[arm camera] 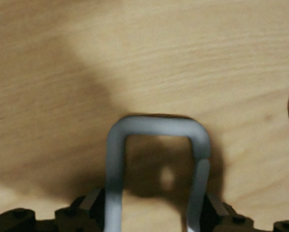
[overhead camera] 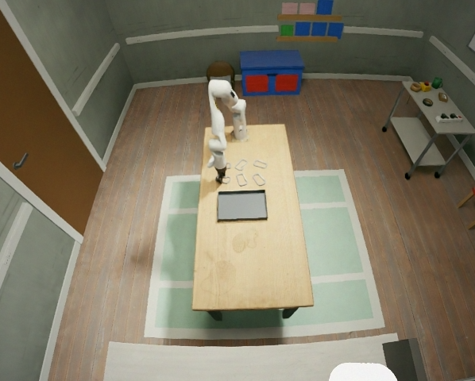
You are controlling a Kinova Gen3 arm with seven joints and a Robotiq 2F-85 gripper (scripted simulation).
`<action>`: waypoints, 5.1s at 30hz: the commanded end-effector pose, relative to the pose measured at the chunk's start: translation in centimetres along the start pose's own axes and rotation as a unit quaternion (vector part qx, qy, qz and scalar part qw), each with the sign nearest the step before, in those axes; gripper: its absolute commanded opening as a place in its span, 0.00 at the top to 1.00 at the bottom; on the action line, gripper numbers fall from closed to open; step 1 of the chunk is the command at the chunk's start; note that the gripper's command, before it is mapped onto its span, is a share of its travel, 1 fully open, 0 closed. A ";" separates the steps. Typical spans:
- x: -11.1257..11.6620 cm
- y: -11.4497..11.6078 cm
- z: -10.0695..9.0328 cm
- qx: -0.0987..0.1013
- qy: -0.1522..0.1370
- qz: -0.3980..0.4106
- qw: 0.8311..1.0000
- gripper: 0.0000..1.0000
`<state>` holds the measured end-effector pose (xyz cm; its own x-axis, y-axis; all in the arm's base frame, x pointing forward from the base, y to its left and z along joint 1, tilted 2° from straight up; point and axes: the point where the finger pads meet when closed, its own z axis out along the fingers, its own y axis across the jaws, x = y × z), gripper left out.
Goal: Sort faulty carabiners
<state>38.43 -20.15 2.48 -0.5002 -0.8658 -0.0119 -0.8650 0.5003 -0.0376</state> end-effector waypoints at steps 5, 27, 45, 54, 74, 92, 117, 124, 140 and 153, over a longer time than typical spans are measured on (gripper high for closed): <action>0.0 -0.1 -0.1 0.001 0.000 0.000 1.000 0.41; 0.0 -0.1 -0.1 0.001 0.000 0.000 1.000 0.43; 0.0 -0.1 -0.1 0.001 0.000 0.000 1.000 0.45; 0.0 -0.1 -0.1 0.001 0.000 0.000 1.000 0.45; 0.0 -0.1 -0.1 0.001 0.000 0.000 1.000 0.00; 0.0 -0.1 -0.1 0.001 0.000 0.000 1.000 0.00; 0.0 -0.1 -0.1 0.001 0.000 0.000 1.000 0.00; 0.0 -0.1 -0.1 0.001 0.000 0.000 1.000 0.00; 0.0 -0.1 -0.1 0.001 0.000 0.000 1.000 0.00; 0.0 -0.2 -8.2 0.001 0.000 0.000 1.000 0.00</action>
<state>37.47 -19.64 8.85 -0.4990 -0.8666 -0.0100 -0.8666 0.4990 -0.0044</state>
